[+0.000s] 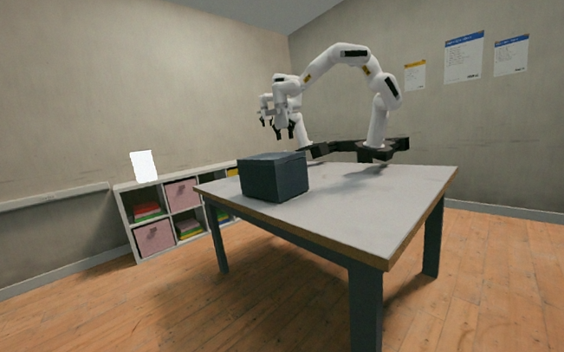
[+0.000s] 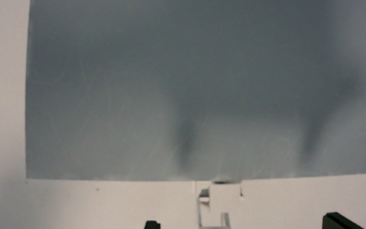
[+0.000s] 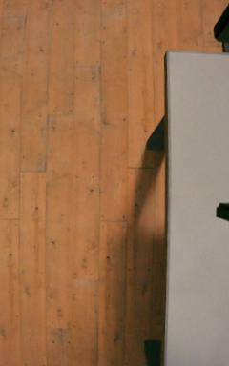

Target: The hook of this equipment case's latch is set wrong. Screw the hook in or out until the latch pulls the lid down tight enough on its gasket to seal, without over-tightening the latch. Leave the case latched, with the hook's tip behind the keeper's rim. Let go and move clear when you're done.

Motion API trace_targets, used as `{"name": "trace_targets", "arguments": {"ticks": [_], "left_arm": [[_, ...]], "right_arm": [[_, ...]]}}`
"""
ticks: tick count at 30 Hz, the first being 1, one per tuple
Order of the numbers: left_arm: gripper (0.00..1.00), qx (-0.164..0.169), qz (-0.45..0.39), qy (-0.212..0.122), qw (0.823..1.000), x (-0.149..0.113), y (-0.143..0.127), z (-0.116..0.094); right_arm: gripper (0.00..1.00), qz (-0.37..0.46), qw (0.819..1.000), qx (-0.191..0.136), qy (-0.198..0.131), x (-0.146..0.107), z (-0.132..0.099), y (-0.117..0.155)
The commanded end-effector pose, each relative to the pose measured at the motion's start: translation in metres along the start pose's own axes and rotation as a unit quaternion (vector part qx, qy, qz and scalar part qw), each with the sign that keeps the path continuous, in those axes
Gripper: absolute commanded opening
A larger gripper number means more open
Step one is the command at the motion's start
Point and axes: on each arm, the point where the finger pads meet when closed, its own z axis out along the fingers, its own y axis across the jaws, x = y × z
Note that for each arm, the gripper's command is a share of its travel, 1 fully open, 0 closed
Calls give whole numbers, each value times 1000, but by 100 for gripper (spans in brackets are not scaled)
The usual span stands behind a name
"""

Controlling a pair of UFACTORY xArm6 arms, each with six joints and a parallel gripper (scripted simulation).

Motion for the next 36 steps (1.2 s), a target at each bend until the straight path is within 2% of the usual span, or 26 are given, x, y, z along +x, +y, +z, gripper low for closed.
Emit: {"name": "trace_targets", "arguments": {"ticks": [1, 2, 5, 12, 27, 32, 36], "left_arm": [[100, -2, 2, 2, 1000, 1, -1, -2], [41, -2, 2, 2, 1000, 1, -1, -2], [41, -2, 2, 2, 1000, 2, -1, 0], [41, -2, 2, 2, 1000, 14, -1, 28], [41, -2, 11, 2, 1000, 14, -1, 29], [41, -2, 50, 2, 999, 14, -1, 29], [41, -2, 111, 2, 994, 14, -1, 29]], "right_arm": [[100, 0, 1000, 0, 2, 1, -2, 0], [100, 0, 1000, 0, 2, 1, -2, 0], [100, 0, 1000, 0, 2, 1, -2, 0], [100, 0, 1000, 0, 2, 1, -2, 0], [100, 0, 1000, 0, 2, 1, -2, 0], [100, 0, 1000, 0, 2, 1, -2, 0], [100, 0, 1000, 0, 2, 1, -2, 0]]}}
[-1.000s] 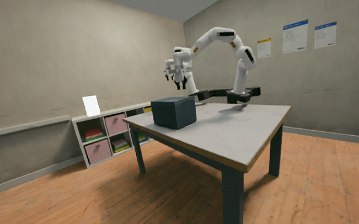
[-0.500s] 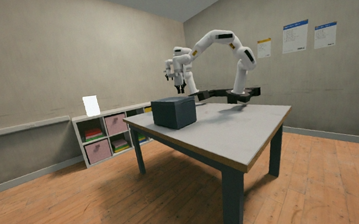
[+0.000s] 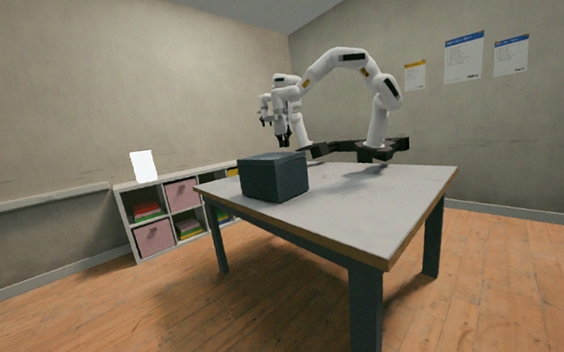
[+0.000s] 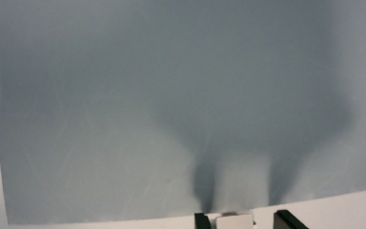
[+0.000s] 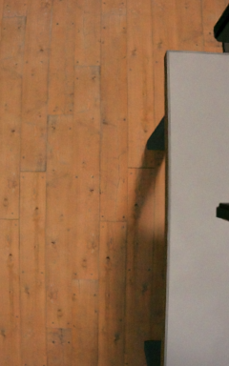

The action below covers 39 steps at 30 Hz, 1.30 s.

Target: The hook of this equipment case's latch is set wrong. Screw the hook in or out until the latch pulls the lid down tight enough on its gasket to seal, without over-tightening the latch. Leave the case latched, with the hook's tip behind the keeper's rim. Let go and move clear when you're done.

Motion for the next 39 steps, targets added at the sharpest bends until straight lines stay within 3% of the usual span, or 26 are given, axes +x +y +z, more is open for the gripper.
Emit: {"name": "trace_targets", "arguments": {"ticks": [1, 6, 17, 19, 20, 26, 34, 36, 37, 39], "left_arm": [[41, -2, 64, 2, 998, 1, 1, -2], [41, -2, 154, 2, 988, 1, 1, -2], [41, 3, 381, 6, 924, 0, 1, -2], [41, 3, 381, 6, 924, 0, 1, -2], [41, 4, 436, 6, 900, 0, 1, -2], [41, 9, 535, 9, 845, 0, 1, -2], [41, 17, 665, 11, 747, -1, 0, -2], [41, 17, 665, 11, 747, -1, 0, -2], [41, 19, 708, 10, 706, -1, 0, -2], [41, 20, 732, 11, 681, -1, 0, -2]], "right_arm": [[100, 0, 1000, 0, 2, 1, -2, 0], [100, 0, 1000, 0, 2, 1, -2, 0], [100, 0, 1000, 0, 2, 1, -2, 0], [100, 0, 1000, 0, 2, 1, -2, 0], [100, 0, 1000, 0, 2, 1, -2, 0], [100, 0, 1000, 0, 2, 1, -2, 0], [100, 0, 1000, 0, 2, 1, -2, 0], [100, 0, 1000, 0, 2, 1, -2, 0], [100, 0, 1000, 0, 2, 1, -2, 0], [100, 0, 1000, 0, 2, 1, -2, 0]]}}
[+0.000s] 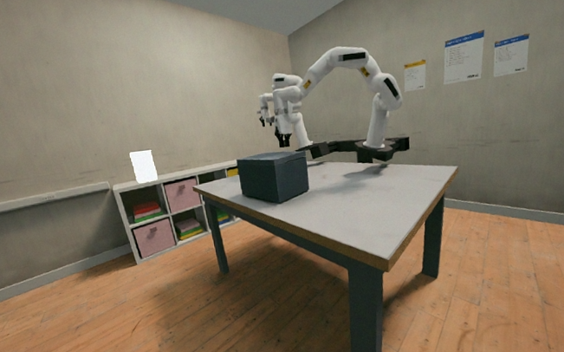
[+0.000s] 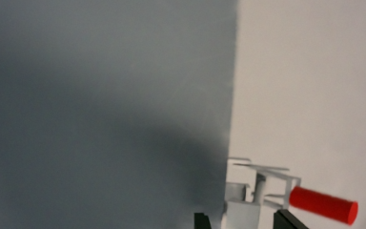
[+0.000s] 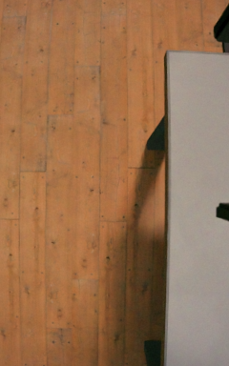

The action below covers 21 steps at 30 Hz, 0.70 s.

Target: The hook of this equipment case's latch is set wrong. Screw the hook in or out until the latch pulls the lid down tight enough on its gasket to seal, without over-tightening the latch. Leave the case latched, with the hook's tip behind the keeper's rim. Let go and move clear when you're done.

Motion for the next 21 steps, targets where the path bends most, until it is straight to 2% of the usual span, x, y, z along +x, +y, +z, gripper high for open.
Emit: {"name": "trace_targets", "arguments": {"ticks": [1, 6, 12, 14, 15, 21], "left_arm": [[41, -3, 139, 8, 990, 1, -1, -2], [41, 2, 237, 7, 971, 1, -1, -2], [41, 6, 353, 7, 936, 1, -1, -2], [41, 6, 353, 7, 936, 1, -1, -2], [41, 7, 408, 7, 913, 1, -1, -2], [41, 7, 508, 7, 861, 1, -1, -2]], "right_arm": [[100, 0, 1000, 0, 2, 1, -2, 0], [100, 0, 1000, 0, 2, 1, -2, 0], [100, 0, 1000, 0, 2, 1, -2, 0], [100, 0, 1000, 0, 2, 1, -2, 0], [100, 0, 1000, 0, 2, 1, -2, 0], [100, 0, 1000, 0, 2, 1, -2, 0]]}}
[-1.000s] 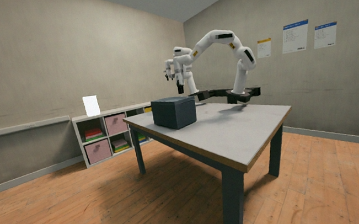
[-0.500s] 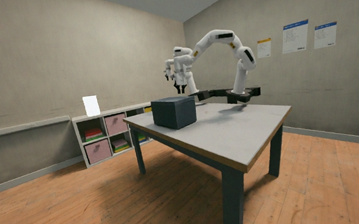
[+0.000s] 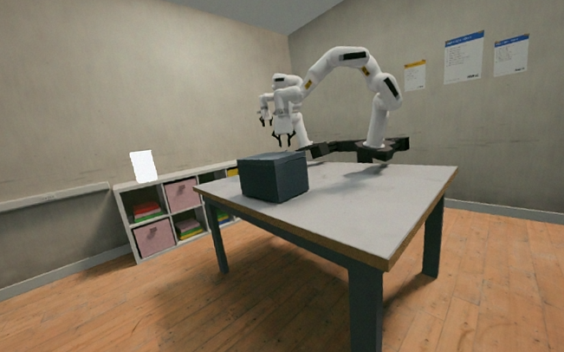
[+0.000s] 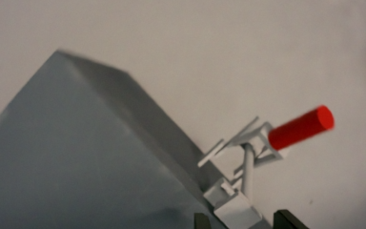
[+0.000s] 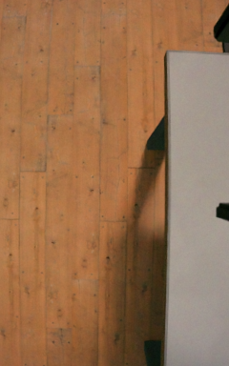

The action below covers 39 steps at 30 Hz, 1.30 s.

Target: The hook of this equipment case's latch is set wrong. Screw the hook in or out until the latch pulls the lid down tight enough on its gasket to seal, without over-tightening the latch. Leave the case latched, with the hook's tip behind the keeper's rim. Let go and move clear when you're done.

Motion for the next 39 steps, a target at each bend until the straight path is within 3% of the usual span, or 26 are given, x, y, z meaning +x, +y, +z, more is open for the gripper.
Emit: {"name": "trace_targets", "arguments": {"ticks": [1, 8, 10, 11, 20, 39], "left_arm": [[41, 1, 138, 14, 990, 0, -2, -2], [41, -7, 270, 37, 962, 0, -1, 1], [41, -7, 270, 37, 962, 0, -1, 1], [41, -13, 319, 56, 946, 1, 0, 2], [41, -59, 393, 170, 902, 3, 2, 11], [41, -59, 393, 170, 902, 7, 5, 25]], "right_arm": [[100, 0, 1000, 0, 2, 1, -2, 0], [100, 0, 1000, 0, 2, 1, -2, 0], [100, 0, 1000, 0, 2, 1, -2, 0], [100, 0, 1000, 0, 2, 1, -2, 0], [100, 0, 1000, 0, 2, 1, -2, 0], [100, 0, 1000, 0, 2, 1, -2, 0]]}}
